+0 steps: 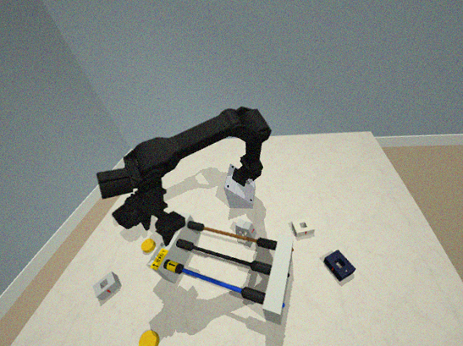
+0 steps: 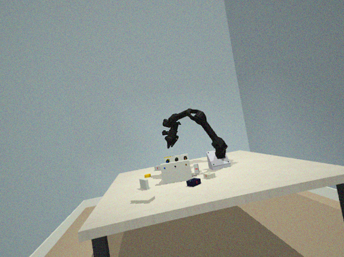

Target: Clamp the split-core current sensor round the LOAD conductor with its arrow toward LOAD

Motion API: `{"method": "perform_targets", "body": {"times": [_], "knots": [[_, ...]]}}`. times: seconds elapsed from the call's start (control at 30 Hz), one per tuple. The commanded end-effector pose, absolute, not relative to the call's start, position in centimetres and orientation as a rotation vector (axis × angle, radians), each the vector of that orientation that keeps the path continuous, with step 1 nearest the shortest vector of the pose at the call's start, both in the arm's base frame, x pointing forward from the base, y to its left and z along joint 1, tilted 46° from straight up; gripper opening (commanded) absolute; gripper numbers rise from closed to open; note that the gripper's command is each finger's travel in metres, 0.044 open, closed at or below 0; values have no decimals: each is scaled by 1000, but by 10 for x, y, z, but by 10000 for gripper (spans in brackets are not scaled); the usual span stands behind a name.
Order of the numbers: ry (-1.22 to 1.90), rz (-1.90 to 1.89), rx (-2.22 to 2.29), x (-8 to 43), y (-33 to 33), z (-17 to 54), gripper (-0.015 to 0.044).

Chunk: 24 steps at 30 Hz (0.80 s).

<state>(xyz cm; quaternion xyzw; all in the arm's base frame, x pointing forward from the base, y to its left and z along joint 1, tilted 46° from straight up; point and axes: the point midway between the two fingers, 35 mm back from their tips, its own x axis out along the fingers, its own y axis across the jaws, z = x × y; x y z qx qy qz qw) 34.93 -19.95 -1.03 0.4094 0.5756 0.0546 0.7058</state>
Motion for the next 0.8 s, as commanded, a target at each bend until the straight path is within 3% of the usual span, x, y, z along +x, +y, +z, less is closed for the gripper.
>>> {"method": "perform_targets", "body": {"times": [0.0,0.4,0.77], "knots": [[1274,127,907,351,-200,-9,440],[1278,131,906,350,-198,-7,440],[1527,350,855,259,-47,63,440]]}}
